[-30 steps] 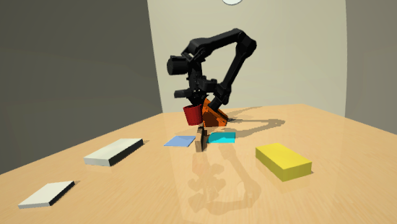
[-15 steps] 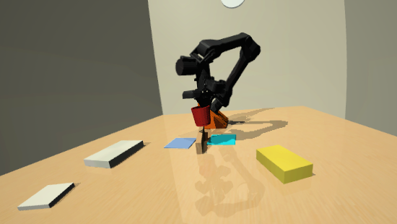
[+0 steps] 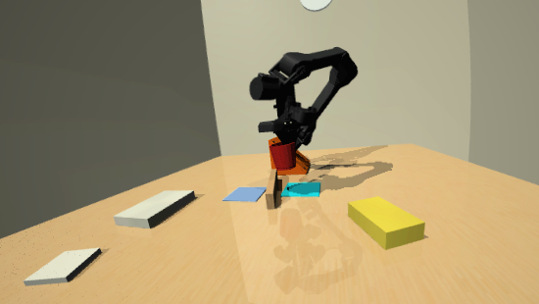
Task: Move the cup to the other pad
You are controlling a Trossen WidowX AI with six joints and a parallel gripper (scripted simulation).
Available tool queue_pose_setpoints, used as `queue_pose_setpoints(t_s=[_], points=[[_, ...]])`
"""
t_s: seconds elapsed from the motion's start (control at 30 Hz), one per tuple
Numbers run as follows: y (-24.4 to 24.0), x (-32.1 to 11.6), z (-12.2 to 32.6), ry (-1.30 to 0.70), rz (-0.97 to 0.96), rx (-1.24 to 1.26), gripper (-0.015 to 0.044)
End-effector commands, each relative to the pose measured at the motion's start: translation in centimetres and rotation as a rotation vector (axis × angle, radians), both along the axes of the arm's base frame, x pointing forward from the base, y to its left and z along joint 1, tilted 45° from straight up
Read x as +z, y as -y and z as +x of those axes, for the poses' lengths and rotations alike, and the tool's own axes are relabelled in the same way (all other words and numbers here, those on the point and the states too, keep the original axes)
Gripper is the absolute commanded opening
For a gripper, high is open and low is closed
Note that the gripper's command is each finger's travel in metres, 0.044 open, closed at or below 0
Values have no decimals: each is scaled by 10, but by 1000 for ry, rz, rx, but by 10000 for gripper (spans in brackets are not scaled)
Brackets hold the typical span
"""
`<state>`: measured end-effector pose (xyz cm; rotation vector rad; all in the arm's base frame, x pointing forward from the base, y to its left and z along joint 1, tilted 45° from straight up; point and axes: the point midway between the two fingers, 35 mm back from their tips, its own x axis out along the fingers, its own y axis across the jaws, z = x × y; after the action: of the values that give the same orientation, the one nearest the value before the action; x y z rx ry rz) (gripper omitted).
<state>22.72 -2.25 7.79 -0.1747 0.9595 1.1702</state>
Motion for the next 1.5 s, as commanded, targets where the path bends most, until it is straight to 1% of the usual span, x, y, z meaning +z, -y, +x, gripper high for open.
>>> queue_pose_setpoints(t_s=[0.0, 0.5, 1.47], points=[[-7, 7, -2, -2, 4, -5, 0], [-29, 29, -9, -2, 7, -5, 0], [-52, 6, -6, -1, 6, -5, 0]])
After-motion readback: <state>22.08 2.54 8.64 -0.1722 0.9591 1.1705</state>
